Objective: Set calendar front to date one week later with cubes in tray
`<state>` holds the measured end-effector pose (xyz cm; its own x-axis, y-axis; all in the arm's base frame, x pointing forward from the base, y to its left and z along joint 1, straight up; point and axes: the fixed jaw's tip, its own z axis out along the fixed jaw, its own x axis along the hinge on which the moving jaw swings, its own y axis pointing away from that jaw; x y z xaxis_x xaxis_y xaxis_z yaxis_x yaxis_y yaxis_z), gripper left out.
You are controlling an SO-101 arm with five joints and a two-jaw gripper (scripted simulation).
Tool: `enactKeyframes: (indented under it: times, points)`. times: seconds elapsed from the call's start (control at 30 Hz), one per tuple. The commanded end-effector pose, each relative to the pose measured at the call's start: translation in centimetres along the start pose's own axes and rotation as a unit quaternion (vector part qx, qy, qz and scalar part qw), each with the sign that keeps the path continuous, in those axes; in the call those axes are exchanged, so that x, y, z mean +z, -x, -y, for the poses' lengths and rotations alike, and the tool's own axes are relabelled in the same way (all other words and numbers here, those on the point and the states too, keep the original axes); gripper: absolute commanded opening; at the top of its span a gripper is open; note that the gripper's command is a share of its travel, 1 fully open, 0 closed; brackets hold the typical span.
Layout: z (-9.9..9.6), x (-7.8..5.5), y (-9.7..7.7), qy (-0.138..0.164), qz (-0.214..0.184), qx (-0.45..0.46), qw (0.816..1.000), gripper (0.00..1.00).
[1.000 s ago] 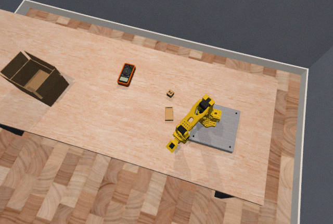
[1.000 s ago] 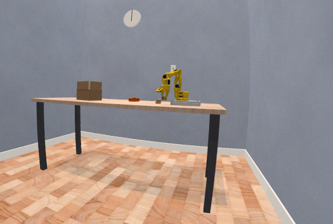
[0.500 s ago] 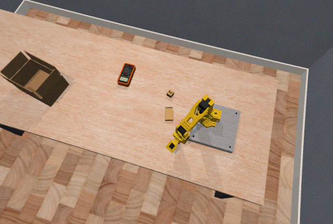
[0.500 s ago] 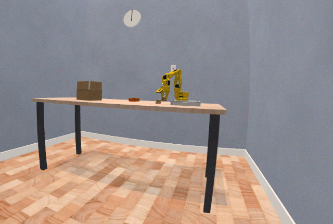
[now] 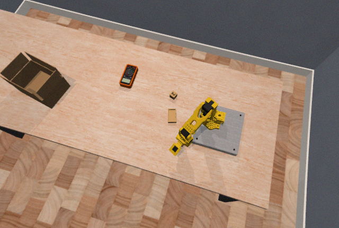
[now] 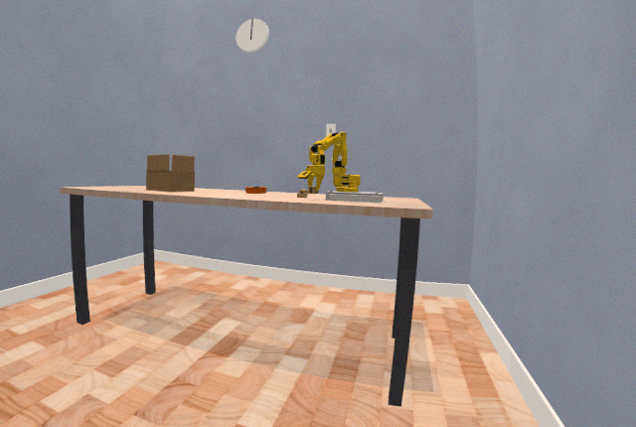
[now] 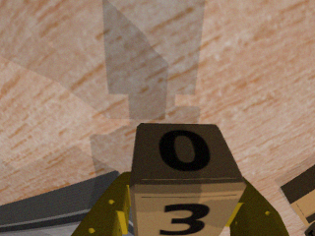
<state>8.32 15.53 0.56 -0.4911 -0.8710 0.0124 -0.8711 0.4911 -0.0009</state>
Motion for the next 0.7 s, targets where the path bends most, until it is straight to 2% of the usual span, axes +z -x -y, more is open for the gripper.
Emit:
enactKeyframes:
  times: [0.0,0.67]
  points:
    - [-0.15,0.48,-0.31,0.001,-0.009,0.002,1.000,0.00]
    - [-0.15,1.07,-0.33,0.001,-0.009,0.002,1.000,0.00]
